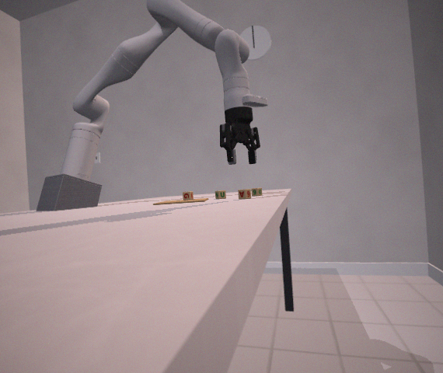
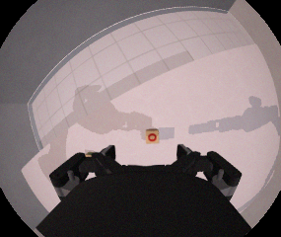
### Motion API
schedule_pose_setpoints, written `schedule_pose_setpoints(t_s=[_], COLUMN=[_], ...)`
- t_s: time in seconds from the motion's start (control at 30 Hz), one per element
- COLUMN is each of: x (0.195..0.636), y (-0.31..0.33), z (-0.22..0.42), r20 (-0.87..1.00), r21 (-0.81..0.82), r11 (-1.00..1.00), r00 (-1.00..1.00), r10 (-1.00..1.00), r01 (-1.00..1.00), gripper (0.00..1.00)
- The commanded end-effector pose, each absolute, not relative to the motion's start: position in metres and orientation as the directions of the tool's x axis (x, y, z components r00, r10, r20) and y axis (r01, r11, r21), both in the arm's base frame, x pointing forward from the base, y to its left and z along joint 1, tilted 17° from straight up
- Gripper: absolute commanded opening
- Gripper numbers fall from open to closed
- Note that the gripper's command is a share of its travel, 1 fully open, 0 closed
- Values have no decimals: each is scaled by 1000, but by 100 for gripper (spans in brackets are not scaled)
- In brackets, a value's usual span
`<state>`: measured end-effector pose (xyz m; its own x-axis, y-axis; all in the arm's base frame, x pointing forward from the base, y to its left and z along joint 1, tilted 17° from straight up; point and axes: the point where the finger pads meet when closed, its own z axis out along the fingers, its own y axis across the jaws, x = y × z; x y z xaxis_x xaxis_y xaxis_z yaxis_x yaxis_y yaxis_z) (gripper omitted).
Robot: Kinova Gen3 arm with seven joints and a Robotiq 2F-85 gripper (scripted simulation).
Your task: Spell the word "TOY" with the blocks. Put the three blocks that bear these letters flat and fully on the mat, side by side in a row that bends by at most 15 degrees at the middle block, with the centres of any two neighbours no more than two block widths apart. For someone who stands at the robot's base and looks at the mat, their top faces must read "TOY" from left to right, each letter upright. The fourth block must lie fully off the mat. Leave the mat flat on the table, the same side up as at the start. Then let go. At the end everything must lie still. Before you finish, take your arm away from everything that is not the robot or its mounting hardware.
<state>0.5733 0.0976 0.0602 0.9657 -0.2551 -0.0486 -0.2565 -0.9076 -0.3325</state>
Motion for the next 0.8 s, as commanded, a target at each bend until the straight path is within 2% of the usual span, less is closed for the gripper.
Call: schedule_pose_setpoints(t_s=[0.0, 0.47, 0.5, 0.77], x=[574, 574, 574, 574], y=[95, 87, 87, 87], z=[61, 61, 61, 61], r20=[-42, -38, -38, -38], r21=[-321, -298, -298, -298], r11=[-914, -924, -924, -924], r00=[968, 970, 970, 970], r10=[-248, -239, -239, -239], r01=[-248, -239, -239, -239], gripper=[100, 100, 62, 62])
